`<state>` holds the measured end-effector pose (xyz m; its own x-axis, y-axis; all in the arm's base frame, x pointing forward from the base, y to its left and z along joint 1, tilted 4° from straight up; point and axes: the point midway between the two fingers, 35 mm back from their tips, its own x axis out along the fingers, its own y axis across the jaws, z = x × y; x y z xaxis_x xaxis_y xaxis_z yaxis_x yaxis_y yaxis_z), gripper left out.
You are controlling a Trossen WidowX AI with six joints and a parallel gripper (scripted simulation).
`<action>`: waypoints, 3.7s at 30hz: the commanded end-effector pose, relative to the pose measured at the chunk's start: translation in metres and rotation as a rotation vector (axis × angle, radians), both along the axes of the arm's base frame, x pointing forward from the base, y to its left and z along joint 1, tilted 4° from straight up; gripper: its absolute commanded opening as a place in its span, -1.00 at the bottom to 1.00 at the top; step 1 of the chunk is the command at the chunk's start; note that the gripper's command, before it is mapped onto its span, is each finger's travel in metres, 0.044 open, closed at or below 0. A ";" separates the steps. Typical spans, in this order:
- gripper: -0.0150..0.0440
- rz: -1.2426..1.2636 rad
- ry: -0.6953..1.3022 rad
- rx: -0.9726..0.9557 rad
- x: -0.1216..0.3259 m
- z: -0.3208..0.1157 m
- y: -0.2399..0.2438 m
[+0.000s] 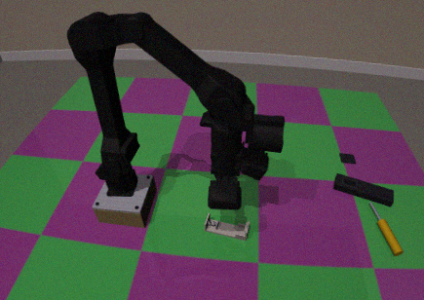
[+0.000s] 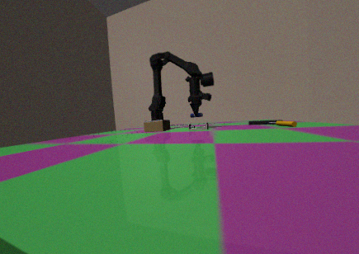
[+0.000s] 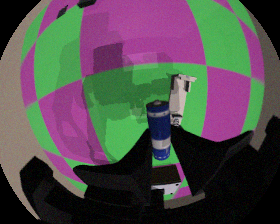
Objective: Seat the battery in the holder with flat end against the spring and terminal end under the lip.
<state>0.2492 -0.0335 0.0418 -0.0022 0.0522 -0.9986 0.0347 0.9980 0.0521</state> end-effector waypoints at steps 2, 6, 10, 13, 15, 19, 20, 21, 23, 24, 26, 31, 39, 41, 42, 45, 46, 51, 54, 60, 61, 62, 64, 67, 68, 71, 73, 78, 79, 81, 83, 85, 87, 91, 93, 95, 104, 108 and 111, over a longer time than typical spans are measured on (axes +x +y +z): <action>-0.25 -0.186 0.012 -0.008 0.009 0.007 -0.042; -0.25 -0.233 0.015 -0.005 0.010 0.008 -0.052; -0.25 -0.230 0.015 -0.004 0.010 0.008 -0.051; -0.25 -0.227 0.007 -0.004 0.010 0.007 -0.051; -0.25 -0.228 -0.015 -0.007 0.011 0.003 -0.051; -0.25 -0.231 -0.065 -0.014 0.012 -0.006 -0.051; -0.25 -0.231 -0.077 -0.016 0.013 -0.008 -0.051; -0.25 -0.232 -0.089 -0.018 0.013 -0.010 -0.051; -0.25 -0.232 -0.112 -0.022 0.013 -0.014 -0.051; -0.25 -0.233 -0.123 -0.024 0.014 -0.016 -0.051; -0.25 -0.234 -0.146 -0.028 0.014 -0.019 -0.051; -0.25 -0.235 -0.203 -0.039 0.014 -0.027 -0.050; -0.25 -0.237 -0.242 -0.051 0.014 -0.032 -0.049; -0.25 -0.238 -0.250 -0.053 0.014 -0.033 -0.049; -0.25 -0.238 -0.256 -0.054 0.014 -0.033 -0.049; -0.25 -0.239 -0.274 -0.056 0.013 -0.035 -0.049; -0.25 -0.239 -0.280 -0.057 0.013 -0.035 -0.049; -0.25 -0.242 -0.311 -0.061 0.013 -0.038 -0.049; -0.25 -0.243 -0.329 -0.064 0.012 -0.039 -0.049; -0.25 -0.244 -0.366 -0.071 0.011 -0.042 -0.048; -0.25 -0.245 -0.372 -0.072 0.011 -0.043 -0.048; -0.25 -0.245 -0.378 -0.073 0.010 -0.043 -0.048; -0.25 -0.245 -0.390 -0.075 0.010 -0.044 -0.048; -0.25 -0.246 -0.408 -0.078 0.009 -0.045 -0.048; -0.25 -0.246 -0.414 -0.079 0.009 -0.045 -0.047; -0.25 -0.246 -0.432 -0.083 0.008 -0.046 -0.047; -0.25 -0.247 -0.443 -0.085 0.007 -0.047 -0.047; -0.25 -0.248 -0.472 -0.092 0.005 -0.048 -0.046; -0.25 -0.248 -0.477 -0.093 0.005 -0.049 -0.046; -0.25 -0.249 -0.489 -0.095 0.004 -0.049 -0.046; -0.25 -0.249 -0.496 -0.097 0.004 -0.049 -0.046; -0.25 -0.249 -0.496 -0.097 0.004 -0.049 -0.046; -0.25 -0.249 -0.496 -0.098 0.003 -0.050 -0.045; -0.25 -0.249 -0.496 -0.099 -0.001 -0.051 -0.044; -0.25 -0.250 -0.496 -0.100 -0.003 -0.051 -0.044; -0.25 -0.250 -0.496 -0.101 -0.005 -0.052 -0.043; -0.25 -0.250 -0.494 -0.102 -0.012 -0.052 -0.041; -0.25 -0.250 -0.493 -0.102 -0.014 -0.052 -0.040; -0.25 -0.250 -0.491 -0.102 -0.016 -0.052 -0.040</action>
